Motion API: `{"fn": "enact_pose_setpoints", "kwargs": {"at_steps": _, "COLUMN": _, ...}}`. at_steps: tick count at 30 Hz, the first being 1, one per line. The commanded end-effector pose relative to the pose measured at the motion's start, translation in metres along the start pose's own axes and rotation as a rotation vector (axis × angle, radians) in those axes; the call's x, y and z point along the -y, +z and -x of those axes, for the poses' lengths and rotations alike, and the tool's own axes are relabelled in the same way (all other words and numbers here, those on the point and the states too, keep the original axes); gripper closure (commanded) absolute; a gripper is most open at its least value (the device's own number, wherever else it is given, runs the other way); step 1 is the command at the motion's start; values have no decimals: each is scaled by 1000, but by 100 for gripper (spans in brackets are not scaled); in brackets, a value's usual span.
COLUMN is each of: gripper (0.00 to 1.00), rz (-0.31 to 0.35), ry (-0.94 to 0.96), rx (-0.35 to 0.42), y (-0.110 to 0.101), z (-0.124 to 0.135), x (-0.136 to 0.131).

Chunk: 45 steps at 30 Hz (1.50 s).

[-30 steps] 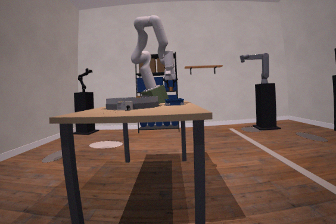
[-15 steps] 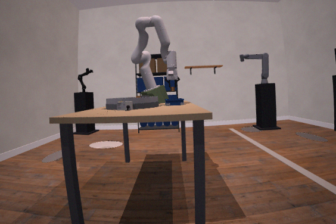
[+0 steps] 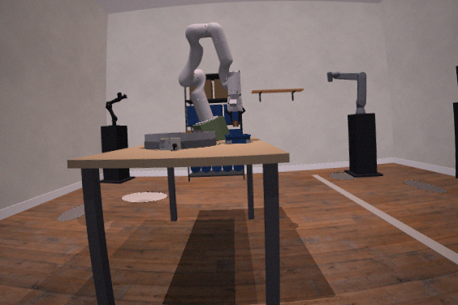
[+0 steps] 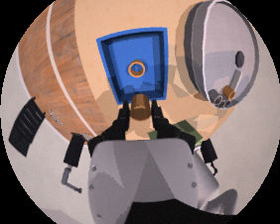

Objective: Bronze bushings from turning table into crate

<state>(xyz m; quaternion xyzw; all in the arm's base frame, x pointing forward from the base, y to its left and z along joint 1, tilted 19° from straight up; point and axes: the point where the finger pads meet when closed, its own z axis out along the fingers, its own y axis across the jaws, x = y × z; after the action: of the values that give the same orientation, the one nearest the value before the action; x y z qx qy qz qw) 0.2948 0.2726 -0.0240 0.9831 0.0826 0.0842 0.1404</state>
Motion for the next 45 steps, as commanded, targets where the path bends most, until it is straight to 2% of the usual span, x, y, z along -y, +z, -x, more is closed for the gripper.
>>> {"fn": "enact_pose_setpoints", "kwargs": {"at_steps": 1, "gripper": 100, "rz": -3, "ry": 1, "rx": -6, "y": 26, "z": -1, "x": 1}}
{"fn": "enact_pose_setpoints", "kwargs": {"at_steps": 6, "gripper": 100, "rz": -3, "ry": 1, "rx": -6, "y": 46, "z": -2, "x": 1}}
{"fn": "enact_pose_setpoints", "kwargs": {"at_steps": 29, "gripper": 100, "rz": -3, "ry": 1, "rx": -6, "y": 49, "z": -2, "x": 1}}
{"fn": "enact_pose_setpoints", "kwargs": {"at_steps": 45, "gripper": 100, "rz": -3, "ry": 1, "rx": -5, "y": 66, "z": -2, "x": 1}}
